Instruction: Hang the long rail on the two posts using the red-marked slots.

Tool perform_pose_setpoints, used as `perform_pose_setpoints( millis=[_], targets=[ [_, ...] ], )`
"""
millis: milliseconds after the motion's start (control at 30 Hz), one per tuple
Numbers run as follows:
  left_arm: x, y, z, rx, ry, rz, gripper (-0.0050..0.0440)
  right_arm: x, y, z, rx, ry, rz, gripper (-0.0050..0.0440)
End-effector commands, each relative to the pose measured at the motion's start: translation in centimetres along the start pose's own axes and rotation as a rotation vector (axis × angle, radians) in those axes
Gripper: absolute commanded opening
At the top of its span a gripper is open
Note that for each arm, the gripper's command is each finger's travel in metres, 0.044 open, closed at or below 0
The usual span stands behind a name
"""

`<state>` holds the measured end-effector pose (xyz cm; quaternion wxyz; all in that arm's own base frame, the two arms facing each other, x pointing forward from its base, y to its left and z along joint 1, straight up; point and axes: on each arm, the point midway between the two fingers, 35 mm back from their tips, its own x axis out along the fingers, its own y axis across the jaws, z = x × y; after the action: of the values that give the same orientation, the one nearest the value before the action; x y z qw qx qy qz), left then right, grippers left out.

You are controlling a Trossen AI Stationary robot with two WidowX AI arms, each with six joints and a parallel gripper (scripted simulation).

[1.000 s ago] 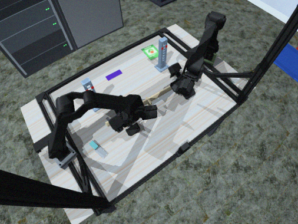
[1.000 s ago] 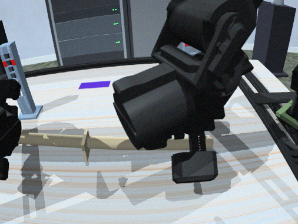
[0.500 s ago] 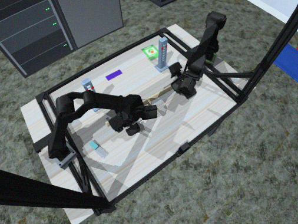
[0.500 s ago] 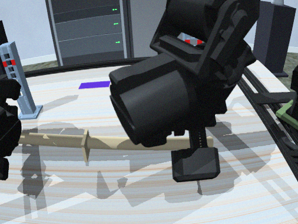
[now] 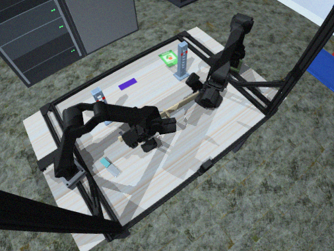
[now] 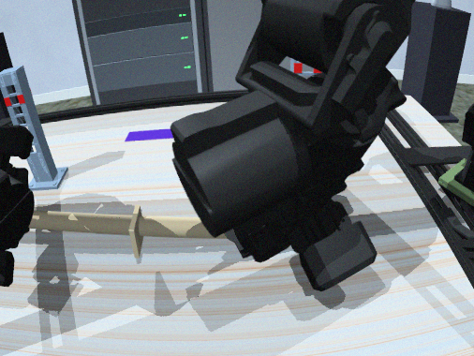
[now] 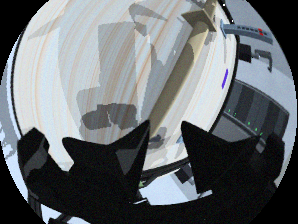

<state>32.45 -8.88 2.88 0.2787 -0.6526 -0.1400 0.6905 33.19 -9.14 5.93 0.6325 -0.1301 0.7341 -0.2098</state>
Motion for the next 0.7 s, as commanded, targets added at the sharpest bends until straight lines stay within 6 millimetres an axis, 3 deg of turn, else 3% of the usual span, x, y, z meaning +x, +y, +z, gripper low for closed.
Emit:
perform_pose_setpoints(
  millis=[0,100,600,667],
  targets=[
    [-0.04,-0.11,-0.09,-0.007,0.004,-0.006,0.0000,0.18,0.06,0.07,-0.147,0.006,-0.007,0.0160],
    [-0.04,-0.11,-0.09,-0.007,0.004,-0.006,0.0000,0.20,0.06,0.08,-0.181,0.006,-0.008,0.0160],
    [-0.04,-0.11,-0.09,-0.007,0.004,-0.006,0.0000,0.61,0.18,0.20,-0.690,0.024,-0.021,0.0160],
    [-0.04,-0.11,-0.09,-0.007,0.004,-0.006,0.0000,0.61,0.18,0.20,-0.690,0.024,-0.021,0.0160]
  ],
)
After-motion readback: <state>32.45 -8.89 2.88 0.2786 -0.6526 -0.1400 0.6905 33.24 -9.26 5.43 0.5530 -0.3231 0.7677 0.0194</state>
